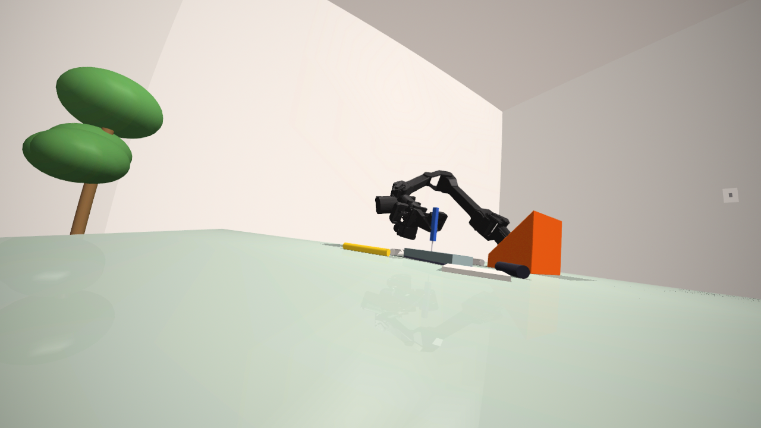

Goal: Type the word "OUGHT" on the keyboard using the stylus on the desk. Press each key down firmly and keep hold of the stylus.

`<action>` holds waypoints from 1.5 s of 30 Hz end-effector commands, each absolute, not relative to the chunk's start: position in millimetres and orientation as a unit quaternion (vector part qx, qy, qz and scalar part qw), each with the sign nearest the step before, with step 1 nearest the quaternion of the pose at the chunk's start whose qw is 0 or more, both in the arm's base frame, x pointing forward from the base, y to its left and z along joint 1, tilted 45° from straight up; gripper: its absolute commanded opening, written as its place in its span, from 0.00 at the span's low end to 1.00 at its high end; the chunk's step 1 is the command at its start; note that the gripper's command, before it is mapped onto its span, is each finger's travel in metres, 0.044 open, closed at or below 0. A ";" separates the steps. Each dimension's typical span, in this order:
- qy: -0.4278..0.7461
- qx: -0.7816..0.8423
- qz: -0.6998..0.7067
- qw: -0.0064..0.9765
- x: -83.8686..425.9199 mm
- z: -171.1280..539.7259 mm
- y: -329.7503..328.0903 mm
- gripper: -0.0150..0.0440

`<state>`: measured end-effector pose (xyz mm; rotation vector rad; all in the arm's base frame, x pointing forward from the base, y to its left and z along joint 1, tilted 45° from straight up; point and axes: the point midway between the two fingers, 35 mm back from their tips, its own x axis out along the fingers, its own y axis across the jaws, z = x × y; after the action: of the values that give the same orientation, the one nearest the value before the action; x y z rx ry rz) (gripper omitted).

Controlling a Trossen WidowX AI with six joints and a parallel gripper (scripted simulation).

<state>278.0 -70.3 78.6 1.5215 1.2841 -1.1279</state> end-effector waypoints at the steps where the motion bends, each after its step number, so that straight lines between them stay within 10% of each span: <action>1: 0.512 0.605 -0.448 0.415 277.5 76.1 -72.2 0.39; 45: 0.512 0.605 -0.448 0.415 278.3 78.4 -69.9 0.39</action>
<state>276.8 -76.7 70.8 1.5178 1.2897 -1.1249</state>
